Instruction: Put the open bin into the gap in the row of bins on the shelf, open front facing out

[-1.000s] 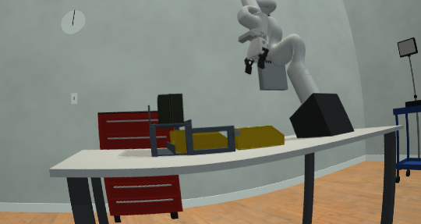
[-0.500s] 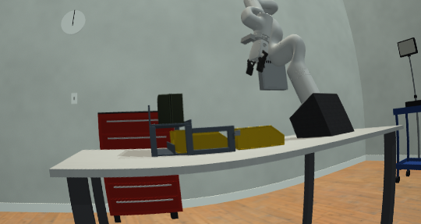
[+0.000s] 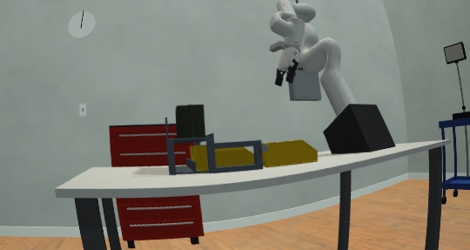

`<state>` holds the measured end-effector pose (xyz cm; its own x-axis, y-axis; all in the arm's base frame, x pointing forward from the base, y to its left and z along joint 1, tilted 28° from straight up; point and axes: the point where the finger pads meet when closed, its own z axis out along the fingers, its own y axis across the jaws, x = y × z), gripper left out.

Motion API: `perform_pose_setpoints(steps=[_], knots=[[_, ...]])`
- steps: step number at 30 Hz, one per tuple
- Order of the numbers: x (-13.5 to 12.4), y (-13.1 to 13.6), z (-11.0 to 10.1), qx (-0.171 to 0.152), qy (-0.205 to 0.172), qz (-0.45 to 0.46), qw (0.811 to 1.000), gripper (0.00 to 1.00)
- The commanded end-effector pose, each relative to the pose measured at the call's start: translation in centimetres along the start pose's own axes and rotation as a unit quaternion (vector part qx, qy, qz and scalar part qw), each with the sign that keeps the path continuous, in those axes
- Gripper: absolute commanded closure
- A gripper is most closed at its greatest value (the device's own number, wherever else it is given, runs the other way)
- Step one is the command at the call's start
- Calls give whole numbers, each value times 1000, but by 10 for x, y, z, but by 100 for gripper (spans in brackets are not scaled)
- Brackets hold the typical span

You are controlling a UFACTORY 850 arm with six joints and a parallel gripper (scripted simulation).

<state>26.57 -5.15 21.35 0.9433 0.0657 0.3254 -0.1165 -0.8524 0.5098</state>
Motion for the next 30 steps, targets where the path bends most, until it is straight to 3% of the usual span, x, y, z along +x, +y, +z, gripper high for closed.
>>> perform_pose_setpoints(steps=[1, 30], knots=[[3, -3, 0, 0, 1, 0, 1000, 0], [8, -13, 0, 0, 0, 0, 1000, 0]])
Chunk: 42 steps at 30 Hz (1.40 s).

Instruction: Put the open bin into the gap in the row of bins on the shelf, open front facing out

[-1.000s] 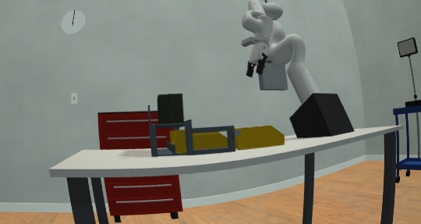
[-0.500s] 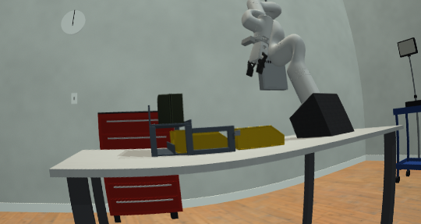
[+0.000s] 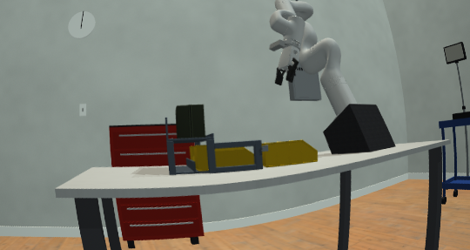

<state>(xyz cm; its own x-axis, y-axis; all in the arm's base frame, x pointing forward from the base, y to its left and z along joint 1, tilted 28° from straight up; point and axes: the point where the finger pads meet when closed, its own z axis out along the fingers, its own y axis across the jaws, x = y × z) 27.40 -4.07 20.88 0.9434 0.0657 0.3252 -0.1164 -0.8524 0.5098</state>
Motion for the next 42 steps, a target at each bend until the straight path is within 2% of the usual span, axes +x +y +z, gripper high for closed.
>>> perform_pose_setpoints(steps=[1, 42], knots=[[1, 0, 0, 0, 1, 0, 1000, 0], [3, -4, 0, 0, 1, 0, 1000, 0]])
